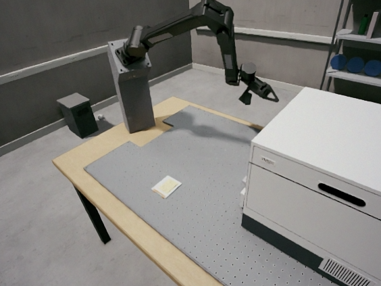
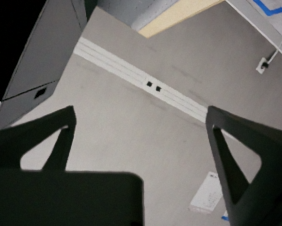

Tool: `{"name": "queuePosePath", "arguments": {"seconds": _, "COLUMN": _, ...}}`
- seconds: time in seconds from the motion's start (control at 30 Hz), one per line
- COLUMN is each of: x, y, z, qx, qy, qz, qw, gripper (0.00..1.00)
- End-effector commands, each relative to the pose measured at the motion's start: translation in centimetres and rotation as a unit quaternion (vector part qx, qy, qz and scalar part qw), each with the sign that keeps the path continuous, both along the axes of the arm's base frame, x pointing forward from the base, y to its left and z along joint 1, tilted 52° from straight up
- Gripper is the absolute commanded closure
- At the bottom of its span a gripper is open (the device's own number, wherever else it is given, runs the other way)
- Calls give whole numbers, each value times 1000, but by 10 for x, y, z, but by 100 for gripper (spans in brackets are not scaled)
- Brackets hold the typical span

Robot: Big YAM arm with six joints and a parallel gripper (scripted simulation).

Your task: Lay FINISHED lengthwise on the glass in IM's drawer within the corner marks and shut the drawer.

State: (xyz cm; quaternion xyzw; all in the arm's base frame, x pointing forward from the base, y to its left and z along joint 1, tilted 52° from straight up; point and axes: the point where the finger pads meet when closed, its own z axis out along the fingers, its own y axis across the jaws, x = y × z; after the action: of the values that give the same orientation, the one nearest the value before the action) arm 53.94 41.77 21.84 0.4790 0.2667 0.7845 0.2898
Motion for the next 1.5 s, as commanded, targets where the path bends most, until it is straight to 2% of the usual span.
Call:
{"name": "queuePosePath", "arguments": {"seconds": 0.0, "x": -2, "y": 3, "z": 4, "qx": 2, "qy": -3, "qz": 3, "qw": 1000, "gripper": 0}}
{"name": "queuePosePath", "arguments": {"seconds": 0.57, "x": -2, "y": 3, "z": 6, "qx": 5, "qy": -5, "qz": 3, "qw": 1000, "gripper": 0}}
{"name": "queuePosePath", "arguments": {"seconds": 0.6, "x": 3, "y": -14, "z": 10, "qx": -19, "qy": -1, "qz": -7, "qw": 1000, "gripper": 0}}
{"name": "queuePosePath", "arguments": {"seconds": 0.83, "x": 15, "y": -35, "z": 19, "qx": -119, "qy": 15, "qz": -52, "qw": 991, "gripper": 0}}
{"name": "queuePosePath", "arguments": {"seconds": 1.03, "x": 22, "y": -63, "z": 20, "qx": -212, "qy": 33, "qz": -80, "qw": 973, "gripper": 0}}
{"name": "queuePosePath", "arguments": {"seconds": 1.1, "x": 22, "y": -63, "z": 20, "qx": -212, "qy": 33, "qz": -80, "qw": 973, "gripper": 0}}
{"name": "queuePosePath", "arguments": {"seconds": 1.27, "x": 25, "y": -86, "z": 18, "qx": -288, "qy": 49, "qz": -101, "qw": 951, "gripper": 0}}
{"name": "queuePosePath", "arguments": {"seconds": 1.47, "x": 26, "y": -113, "z": 15, "qx": -377, "qy": 68, "qz": -122, "qw": 916, "gripper": 0}}
